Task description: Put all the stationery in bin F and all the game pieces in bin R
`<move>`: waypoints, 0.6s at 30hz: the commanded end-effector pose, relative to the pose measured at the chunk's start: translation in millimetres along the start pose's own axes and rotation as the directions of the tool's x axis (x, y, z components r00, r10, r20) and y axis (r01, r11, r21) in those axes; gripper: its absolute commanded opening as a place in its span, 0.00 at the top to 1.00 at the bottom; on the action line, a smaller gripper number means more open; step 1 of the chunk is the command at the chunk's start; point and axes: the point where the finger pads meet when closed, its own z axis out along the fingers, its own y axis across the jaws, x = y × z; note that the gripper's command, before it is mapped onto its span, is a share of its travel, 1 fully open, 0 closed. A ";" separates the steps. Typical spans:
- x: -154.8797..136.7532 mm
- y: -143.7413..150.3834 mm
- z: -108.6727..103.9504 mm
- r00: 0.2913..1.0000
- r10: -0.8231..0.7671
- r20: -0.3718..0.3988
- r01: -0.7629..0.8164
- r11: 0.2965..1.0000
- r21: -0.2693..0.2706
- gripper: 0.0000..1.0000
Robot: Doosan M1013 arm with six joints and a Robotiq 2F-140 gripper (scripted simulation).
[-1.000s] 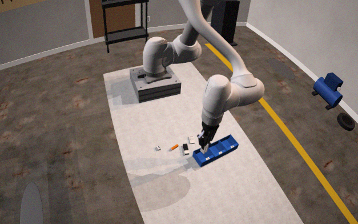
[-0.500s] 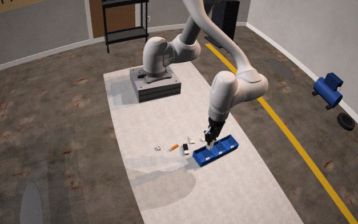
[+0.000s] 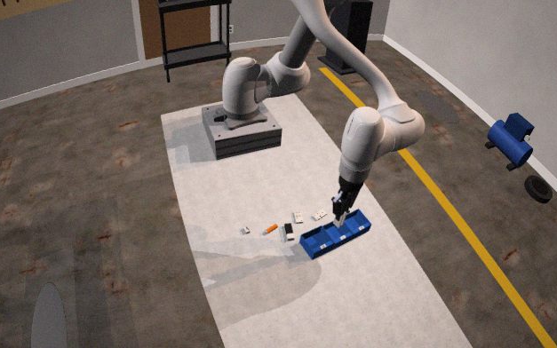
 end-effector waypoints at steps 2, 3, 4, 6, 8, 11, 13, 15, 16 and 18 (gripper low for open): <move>0.1 -0.3 7.7 1.000 0.000 0.000 0.000 1.000 0.000 0.95; 0.1 -0.3 10.4 1.000 0.000 0.000 0.000 1.000 0.000 0.95; 0.1 -0.3 13.0 1.000 0.000 0.000 0.000 1.000 0.000 0.95; 0.1 -0.3 18.4 1.000 0.000 0.000 0.000 1.000 0.000 0.95; 0.1 -0.3 23.7 1.000 0.000 0.000 0.000 1.000 0.000 0.95; 0.1 -0.3 31.7 1.000 0.000 0.000 0.000 1.000 0.000 0.95; 0.1 -0.3 37.0 1.000 0.000 0.000 0.000 1.000 0.000 0.95; 0.1 -0.3 39.7 1.000 0.000 0.000 0.000 1.000 0.000 0.95; 0.1 -0.3 39.7 1.000 0.000 0.000 0.000 1.000 0.000 0.95; 0.1 -0.3 45.0 1.000 0.000 0.000 0.000 1.000 0.000 0.95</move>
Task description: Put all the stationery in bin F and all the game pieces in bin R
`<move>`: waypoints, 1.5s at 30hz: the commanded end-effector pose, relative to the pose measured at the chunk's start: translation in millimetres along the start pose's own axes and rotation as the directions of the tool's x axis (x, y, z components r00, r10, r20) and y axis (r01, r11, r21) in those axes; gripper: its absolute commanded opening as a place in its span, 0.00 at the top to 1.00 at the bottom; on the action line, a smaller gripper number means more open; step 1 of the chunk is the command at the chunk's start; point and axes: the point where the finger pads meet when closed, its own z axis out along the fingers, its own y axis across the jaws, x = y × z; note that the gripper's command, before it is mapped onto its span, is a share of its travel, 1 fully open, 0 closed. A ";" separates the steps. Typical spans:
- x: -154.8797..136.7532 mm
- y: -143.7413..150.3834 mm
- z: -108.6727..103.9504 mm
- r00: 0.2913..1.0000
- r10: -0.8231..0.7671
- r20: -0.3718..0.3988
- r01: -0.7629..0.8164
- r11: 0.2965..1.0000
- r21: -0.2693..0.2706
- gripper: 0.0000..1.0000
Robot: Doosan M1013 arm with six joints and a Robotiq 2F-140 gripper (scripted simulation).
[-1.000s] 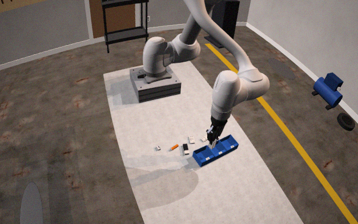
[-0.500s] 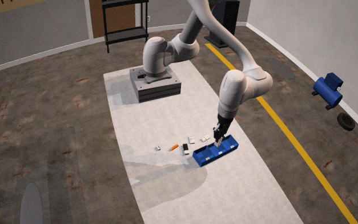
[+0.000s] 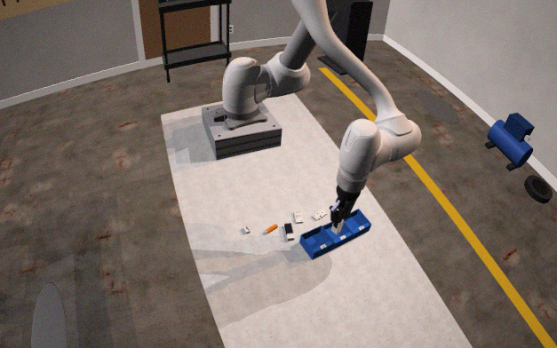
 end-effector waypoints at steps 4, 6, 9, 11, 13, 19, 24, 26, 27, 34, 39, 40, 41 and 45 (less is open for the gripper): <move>0.1 0.0 15.7 1.000 0.000 0.000 0.000 1.000 0.000 0.95; 0.1 0.0 19.1 1.000 0.000 0.000 0.000 1.000 0.000 0.95; 0.1 0.0 19.1 1.000 0.000 0.000 0.000 1.000 0.000 0.95; 0.1 0.0 19.1 1.000 0.000 0.000 0.000 1.000 0.000 0.95; 0.1 0.0 19.1 1.000 0.000 0.000 0.000 1.000 0.000 0.95; 0.1 0.0 19.1 1.000 0.000 0.000 0.000 1.000 0.000 0.95; 0.1 0.0 19.1 1.000 0.000 0.000 0.000 1.000 0.000 0.95; 0.1 0.0 19.1 1.000 0.000 0.000 0.000 1.000 0.000 0.95; 0.1 0.0 19.1 1.000 0.000 0.000 0.000 1.000 0.000 0.95; 0.1 0.0 19.1 1.000 0.000 0.000 0.000 1.000 0.000 0.95; 0.1 0.0 19.1 1.000 0.000 0.000 0.000 1.000 0.000 0.95; 0.1 0.0 19.1 1.000 0.000 0.000 0.000 1.000 0.000 0.95; 0.1 0.0 19.1 1.000 0.000 0.000 0.000 1.000 0.000 0.95; 0.1 0.0 19.1 1.000 0.000 0.000 0.000 1.000 0.000 0.95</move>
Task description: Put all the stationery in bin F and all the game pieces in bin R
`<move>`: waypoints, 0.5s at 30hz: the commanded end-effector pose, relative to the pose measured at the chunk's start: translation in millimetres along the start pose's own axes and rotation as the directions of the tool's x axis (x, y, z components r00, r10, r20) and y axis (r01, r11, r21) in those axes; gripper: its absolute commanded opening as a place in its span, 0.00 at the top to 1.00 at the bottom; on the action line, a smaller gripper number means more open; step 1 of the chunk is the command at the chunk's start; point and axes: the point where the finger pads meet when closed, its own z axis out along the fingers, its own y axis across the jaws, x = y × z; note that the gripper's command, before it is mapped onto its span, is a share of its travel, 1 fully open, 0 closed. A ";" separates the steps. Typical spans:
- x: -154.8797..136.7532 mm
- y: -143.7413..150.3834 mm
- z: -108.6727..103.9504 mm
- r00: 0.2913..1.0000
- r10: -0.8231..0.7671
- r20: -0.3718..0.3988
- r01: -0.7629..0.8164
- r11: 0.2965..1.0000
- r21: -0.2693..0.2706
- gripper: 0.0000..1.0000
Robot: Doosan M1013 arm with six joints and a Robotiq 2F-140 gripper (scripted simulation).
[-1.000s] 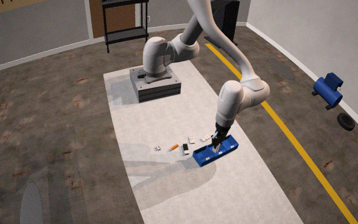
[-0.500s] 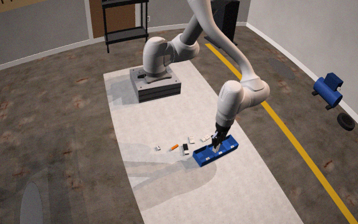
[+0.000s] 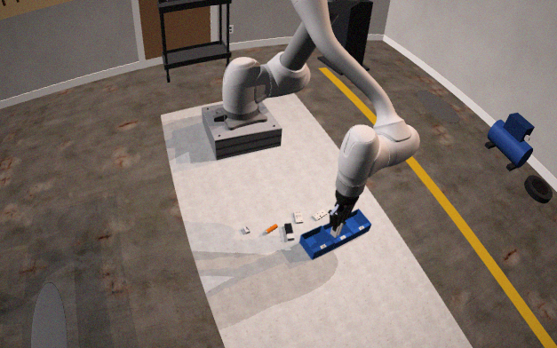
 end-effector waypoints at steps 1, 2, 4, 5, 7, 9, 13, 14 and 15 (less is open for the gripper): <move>0.0 0.0 -0.1 1.000 0.000 0.000 0.000 1.000 0.000 0.95; 0.0 0.0 -0.1 1.000 0.000 0.000 0.000 1.000 0.000 0.95; 0.0 0.0 -0.1 1.000 0.000 0.000 0.000 1.000 0.000 0.95; 0.0 0.0 -0.1 1.000 0.000 0.000 0.000 1.000 0.000 0.95; 0.0 0.0 -0.1 1.000 0.000 0.000 0.000 1.000 0.000 0.95; 0.0 0.0 -1.5 1.000 0.000 0.000 0.000 1.000 0.000 0.95; 0.0 0.0 -6.8 1.000 0.000 0.000 0.000 1.000 0.000 0.95; 0.0 0.0 -8.1 1.000 0.000 0.000 0.000 1.000 0.000 0.95; 0.0 0.0 -9.5 1.000 0.000 0.000 0.000 1.000 0.000 0.95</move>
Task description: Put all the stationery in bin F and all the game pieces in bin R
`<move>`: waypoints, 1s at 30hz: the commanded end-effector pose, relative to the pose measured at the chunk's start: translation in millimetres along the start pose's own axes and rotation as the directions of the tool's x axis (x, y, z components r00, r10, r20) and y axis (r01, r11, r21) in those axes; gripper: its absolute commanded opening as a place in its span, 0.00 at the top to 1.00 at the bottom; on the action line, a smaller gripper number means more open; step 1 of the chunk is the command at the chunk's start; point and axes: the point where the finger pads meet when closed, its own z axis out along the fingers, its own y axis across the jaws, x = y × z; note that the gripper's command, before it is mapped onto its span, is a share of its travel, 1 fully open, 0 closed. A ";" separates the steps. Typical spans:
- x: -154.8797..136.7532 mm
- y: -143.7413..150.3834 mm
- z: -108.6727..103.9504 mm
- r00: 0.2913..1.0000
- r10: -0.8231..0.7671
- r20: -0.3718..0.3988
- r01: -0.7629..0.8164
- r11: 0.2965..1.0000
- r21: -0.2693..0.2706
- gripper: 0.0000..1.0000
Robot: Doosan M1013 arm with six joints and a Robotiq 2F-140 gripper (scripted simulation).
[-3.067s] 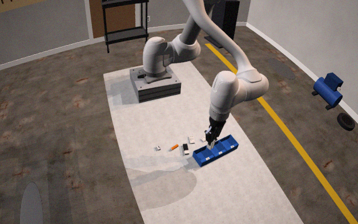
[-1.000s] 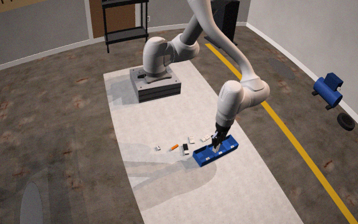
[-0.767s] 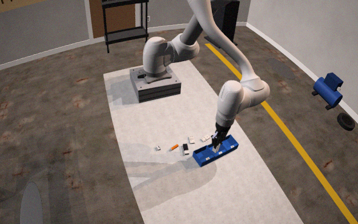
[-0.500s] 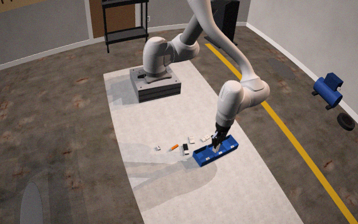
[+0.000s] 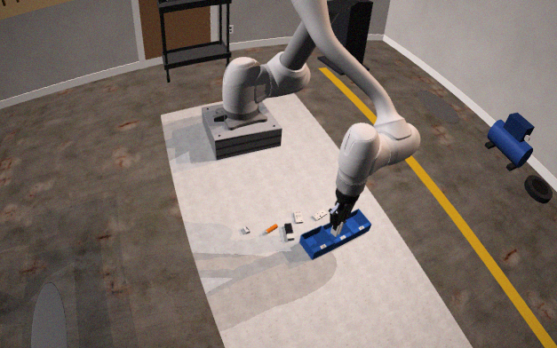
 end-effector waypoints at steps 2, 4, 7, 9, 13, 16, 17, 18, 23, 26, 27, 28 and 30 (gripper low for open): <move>0.0 0.0 -6.1 1.000 0.000 0.000 0.000 1.000 0.000 0.95; 0.0 0.0 -8.8 1.000 0.000 0.000 0.000 1.000 0.000 0.95; 0.0 0.0 -10.1 1.000 0.000 0.000 0.000 1.000 0.000 0.95; 0.0 0.0 -12.8 1.000 0.000 0.000 0.000 1.000 0.000 0.95; 0.0 0.0 -18.1 1.000 0.000 0.000 0.000 1.000 0.000 0.95; 0.0 0.0 -22.1 1.000 0.000 0.000 0.000 1.000 0.000 0.95; 0.0 0.0 -26.1 1.000 0.000 0.000 0.000 1.000 0.000 0.95; 0.0 0.0 -30.1 1.000 0.000 0.000 0.000 1.000 0.000 0.95; 0.0 0.0 -42.1 1.000 0.000 0.000 0.000 1.000 0.000 0.95; 0.0 0.0 -53.5 1.000 0.000 0.000 0.000 1.000 0.000 0.95; 0.0 0.0 -53.5 1.000 0.000 0.000 0.000 1.000 0.000 0.95; 0.0 0.0 -53.5 1.000 0.000 0.000 0.000 1.000 0.000 0.95; 1.0 -4.9 -53.5 1.000 0.000 0.000 0.000 1.000 0.000 0.95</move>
